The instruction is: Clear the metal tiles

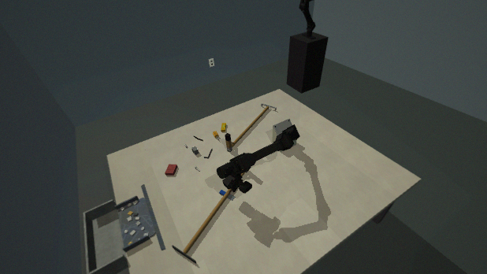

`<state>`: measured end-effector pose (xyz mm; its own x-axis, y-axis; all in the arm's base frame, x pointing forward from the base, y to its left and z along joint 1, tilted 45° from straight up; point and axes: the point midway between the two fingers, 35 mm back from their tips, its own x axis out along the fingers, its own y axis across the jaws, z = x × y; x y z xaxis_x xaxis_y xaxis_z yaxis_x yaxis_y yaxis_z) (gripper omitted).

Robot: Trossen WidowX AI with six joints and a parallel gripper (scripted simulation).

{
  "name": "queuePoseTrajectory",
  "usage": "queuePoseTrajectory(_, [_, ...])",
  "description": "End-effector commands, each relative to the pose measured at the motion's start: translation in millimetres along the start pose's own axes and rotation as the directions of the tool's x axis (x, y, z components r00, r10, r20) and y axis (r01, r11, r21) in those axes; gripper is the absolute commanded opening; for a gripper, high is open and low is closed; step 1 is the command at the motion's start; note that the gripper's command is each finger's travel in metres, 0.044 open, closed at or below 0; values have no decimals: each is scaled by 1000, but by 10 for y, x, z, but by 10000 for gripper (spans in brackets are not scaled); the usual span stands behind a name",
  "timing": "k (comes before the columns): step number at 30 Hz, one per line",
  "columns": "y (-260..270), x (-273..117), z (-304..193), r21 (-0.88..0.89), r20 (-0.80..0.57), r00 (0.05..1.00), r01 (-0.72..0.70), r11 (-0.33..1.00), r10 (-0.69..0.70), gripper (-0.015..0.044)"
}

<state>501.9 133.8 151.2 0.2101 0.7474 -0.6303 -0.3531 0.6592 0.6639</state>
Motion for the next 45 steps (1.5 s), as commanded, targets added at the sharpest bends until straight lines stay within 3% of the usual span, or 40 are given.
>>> queuePoseTrajectory(1, [-1,98,-30,-1,-4,1000,3,1000,-3,0])
queuePoseTrajectory(30, [43,699,-255,-32,-10,1000,-3,999,3,0])
queuePoseTrajectory(45, [-71,708,-212,-33,-11,1000,-2,999,1,0])
